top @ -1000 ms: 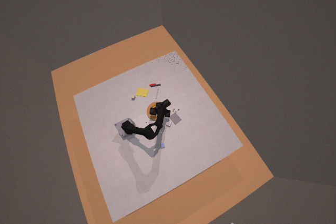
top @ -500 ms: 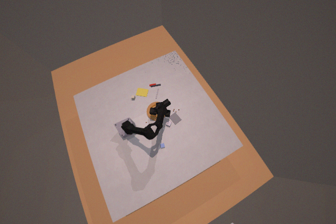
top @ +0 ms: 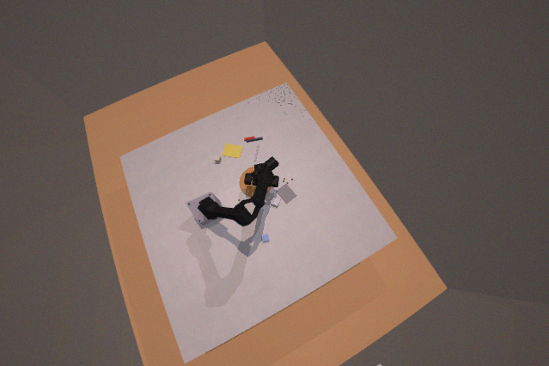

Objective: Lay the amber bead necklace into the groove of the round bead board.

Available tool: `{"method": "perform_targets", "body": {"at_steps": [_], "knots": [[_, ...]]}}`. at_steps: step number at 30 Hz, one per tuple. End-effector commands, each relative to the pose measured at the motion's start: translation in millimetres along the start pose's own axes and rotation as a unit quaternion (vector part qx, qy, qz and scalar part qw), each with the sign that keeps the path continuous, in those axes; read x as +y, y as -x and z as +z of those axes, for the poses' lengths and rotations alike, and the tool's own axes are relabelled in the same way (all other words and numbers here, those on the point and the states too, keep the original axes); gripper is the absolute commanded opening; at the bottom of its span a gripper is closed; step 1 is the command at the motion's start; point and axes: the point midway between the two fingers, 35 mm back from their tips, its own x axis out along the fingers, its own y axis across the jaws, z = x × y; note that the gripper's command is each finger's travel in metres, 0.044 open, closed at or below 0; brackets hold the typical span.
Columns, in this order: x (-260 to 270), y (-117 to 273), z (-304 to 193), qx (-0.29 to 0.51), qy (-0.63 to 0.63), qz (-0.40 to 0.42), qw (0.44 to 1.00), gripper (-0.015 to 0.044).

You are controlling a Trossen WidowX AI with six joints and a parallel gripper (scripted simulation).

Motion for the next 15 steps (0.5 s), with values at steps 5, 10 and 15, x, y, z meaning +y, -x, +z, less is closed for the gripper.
{"method": "perform_targets", "body": {"at_steps": [5, 10, 15], "knots": [[0.4, -2.7, 0.1, 0.0, 0.001, 0.0, 1.0, 0.012], [0.6, -10.5, 0.0, 0.001, 0.002, 0.001, 1.0, 0.012], [0.9, -18.5, -0.3, 0.001, 0.003, 0.002, 1.0, 0.012]]}}
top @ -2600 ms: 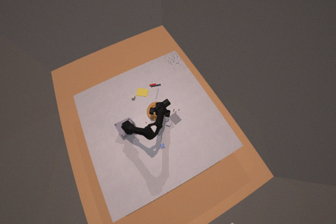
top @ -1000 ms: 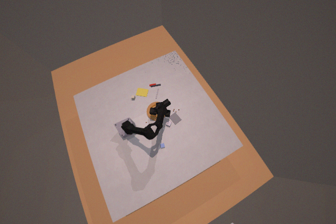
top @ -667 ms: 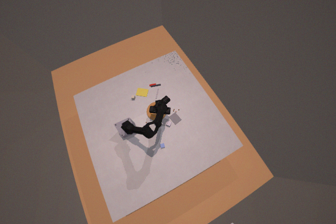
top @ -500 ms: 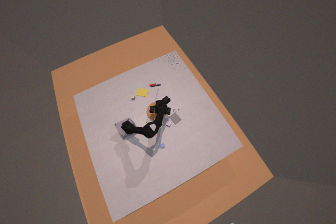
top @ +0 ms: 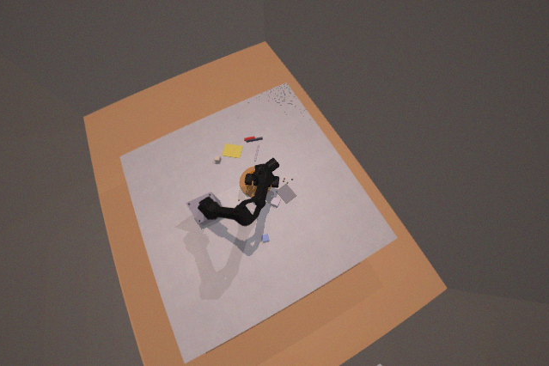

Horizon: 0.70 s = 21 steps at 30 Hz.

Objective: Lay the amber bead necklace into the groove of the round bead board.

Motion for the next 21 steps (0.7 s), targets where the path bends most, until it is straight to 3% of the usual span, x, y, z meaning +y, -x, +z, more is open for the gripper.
{"method": "perform_targets", "body": {"at_steps": [1, 15, 19, 21], "knots": [[2.6, -9.7, -2.1, 0.005, 0.005, 0.003, 1.0, 0.012], [3.3, -21.4, -3.0, 0.006, 0.006, 0.004, 1.0, 0.012], [2.2, -19.2, -1.6, 0.003, 0.002, 0.004, 1.0, 0.0015], [2.2, -19.2, -1.6, 0.003, 0.002, 0.004, 1.0, 0.0]]}}
